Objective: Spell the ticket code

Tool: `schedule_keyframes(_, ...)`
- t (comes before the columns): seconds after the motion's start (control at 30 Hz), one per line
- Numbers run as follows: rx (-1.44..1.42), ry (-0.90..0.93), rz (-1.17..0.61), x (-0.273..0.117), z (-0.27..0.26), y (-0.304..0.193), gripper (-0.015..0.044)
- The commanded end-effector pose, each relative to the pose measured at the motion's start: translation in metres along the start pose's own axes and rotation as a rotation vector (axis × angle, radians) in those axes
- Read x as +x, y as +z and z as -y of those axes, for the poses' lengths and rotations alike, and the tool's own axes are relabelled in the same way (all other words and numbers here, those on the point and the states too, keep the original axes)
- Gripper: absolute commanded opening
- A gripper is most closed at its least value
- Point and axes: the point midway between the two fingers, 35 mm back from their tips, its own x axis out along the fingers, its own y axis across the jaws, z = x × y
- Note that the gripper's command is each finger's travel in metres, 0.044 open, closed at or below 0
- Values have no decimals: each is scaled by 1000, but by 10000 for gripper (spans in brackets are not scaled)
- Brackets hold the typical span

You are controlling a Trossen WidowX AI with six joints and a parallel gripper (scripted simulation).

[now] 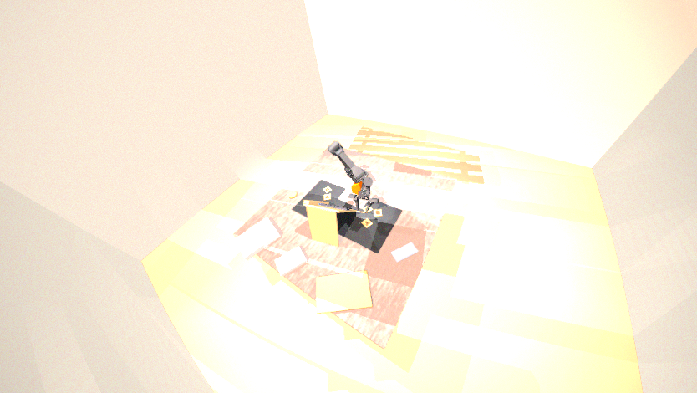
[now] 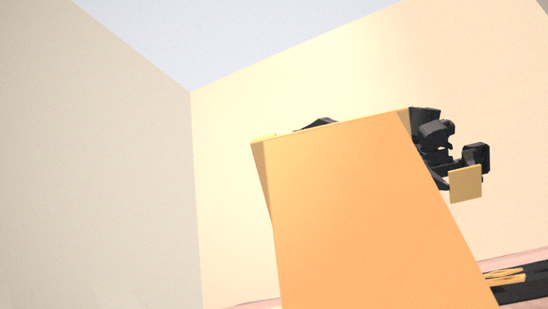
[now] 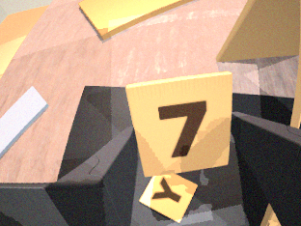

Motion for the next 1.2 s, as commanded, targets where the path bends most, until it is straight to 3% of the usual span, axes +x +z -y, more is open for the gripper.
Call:
schedule_keyframes(0.0,-8,3,-4,1,-1,-2,0)
schedule_keyframes(1.17,-9,3,-4,0,10,1,0)
